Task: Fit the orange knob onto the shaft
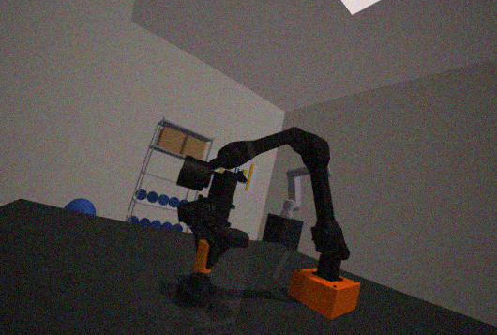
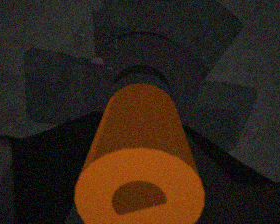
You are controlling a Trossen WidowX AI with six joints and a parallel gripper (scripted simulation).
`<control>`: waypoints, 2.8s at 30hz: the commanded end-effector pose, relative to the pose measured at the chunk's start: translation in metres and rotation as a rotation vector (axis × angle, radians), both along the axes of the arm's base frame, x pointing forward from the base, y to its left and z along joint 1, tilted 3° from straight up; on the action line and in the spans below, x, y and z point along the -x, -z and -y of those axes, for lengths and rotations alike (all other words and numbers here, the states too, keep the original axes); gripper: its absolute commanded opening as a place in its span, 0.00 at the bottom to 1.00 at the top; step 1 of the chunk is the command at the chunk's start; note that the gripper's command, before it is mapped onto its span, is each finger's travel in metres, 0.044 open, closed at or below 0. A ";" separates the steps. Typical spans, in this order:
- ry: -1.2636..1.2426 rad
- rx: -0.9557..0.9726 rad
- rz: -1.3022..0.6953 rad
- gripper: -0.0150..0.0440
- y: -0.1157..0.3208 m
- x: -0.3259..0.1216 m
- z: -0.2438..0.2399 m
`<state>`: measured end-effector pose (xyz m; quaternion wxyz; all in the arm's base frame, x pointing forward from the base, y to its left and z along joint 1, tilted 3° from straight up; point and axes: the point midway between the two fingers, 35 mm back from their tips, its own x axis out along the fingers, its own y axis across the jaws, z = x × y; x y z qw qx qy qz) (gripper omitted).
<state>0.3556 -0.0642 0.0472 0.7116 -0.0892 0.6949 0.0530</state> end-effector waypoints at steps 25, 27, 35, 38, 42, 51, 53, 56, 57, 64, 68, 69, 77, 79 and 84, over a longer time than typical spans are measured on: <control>-0.127 0.006 -0.003 0.25 -0.005 0.004 -0.002; -0.201 0.008 -0.007 0.25 -0.005 0.003 -0.002; -0.212 0.008 -0.007 0.25 -0.003 -0.001 0.000; -0.212 0.009 -0.007 0.25 -0.004 -0.002 0.001; -0.212 0.009 -0.007 0.25 -0.001 -0.001 0.001; -0.212 0.009 -0.007 0.25 0.000 0.000 0.000; -0.212 0.008 -0.007 0.25 0.001 0.001 0.000; -0.212 0.008 -0.007 0.25 0.001 0.002 0.000; -0.212 0.008 -0.007 0.25 0.001 0.002 0.000; -0.212 0.008 -0.008 0.25 0.001 0.004 -0.002; -0.212 0.008 -0.007 0.25 -0.002 0.003 -0.002; -0.212 0.008 -0.007 0.25 -0.003 0.003 -0.002; -0.379 0.013 -0.016 0.25 -0.005 0.002 -0.002; -0.421 0.015 -0.018 0.25 -0.005 0.001 -0.002; -0.421 0.015 -0.018 0.25 -0.003 -0.001 0.000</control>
